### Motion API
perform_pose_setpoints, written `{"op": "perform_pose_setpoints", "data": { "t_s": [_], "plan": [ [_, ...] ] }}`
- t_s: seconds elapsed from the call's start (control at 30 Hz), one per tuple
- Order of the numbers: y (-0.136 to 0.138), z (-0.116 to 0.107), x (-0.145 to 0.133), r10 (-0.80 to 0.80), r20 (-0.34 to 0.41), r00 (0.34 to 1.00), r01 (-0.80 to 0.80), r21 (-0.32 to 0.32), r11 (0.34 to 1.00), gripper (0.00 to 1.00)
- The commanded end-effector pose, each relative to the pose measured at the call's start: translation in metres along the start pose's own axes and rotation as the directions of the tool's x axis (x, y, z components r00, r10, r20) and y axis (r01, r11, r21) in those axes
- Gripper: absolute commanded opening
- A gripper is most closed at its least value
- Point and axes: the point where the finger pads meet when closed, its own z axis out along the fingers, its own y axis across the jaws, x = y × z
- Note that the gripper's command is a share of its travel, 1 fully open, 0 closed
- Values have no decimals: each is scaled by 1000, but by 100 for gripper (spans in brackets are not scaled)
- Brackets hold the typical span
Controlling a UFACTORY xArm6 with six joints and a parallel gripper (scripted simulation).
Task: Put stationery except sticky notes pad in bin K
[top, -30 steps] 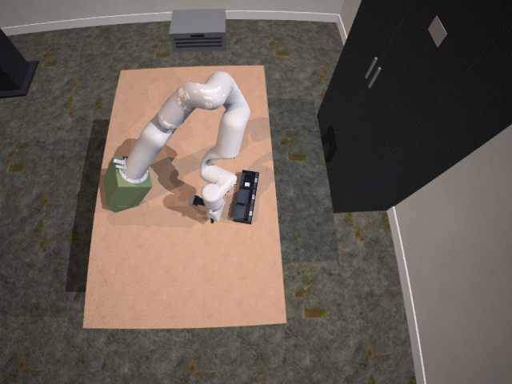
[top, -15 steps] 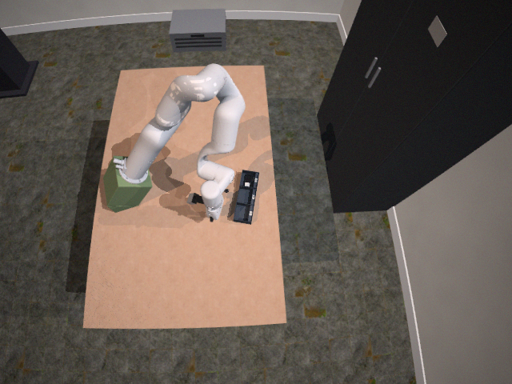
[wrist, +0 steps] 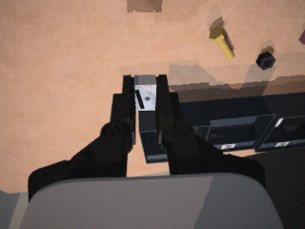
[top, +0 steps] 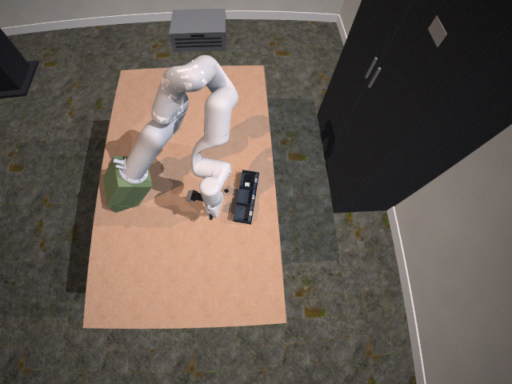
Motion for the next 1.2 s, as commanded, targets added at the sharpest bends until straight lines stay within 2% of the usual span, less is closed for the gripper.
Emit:
{"op": "perform_pose_setpoints", "data": {
  "t_s": [0.0,0.33,1.17],
  "plan": [
    [0,-1,-1,0,0,1000,0,0,1000,0],
    [0,-1,-1,0,0,1000,0,0,1000,0],
    [120,-1,-57,0,0,1000,0,-1,1000,0]
  ]
}}
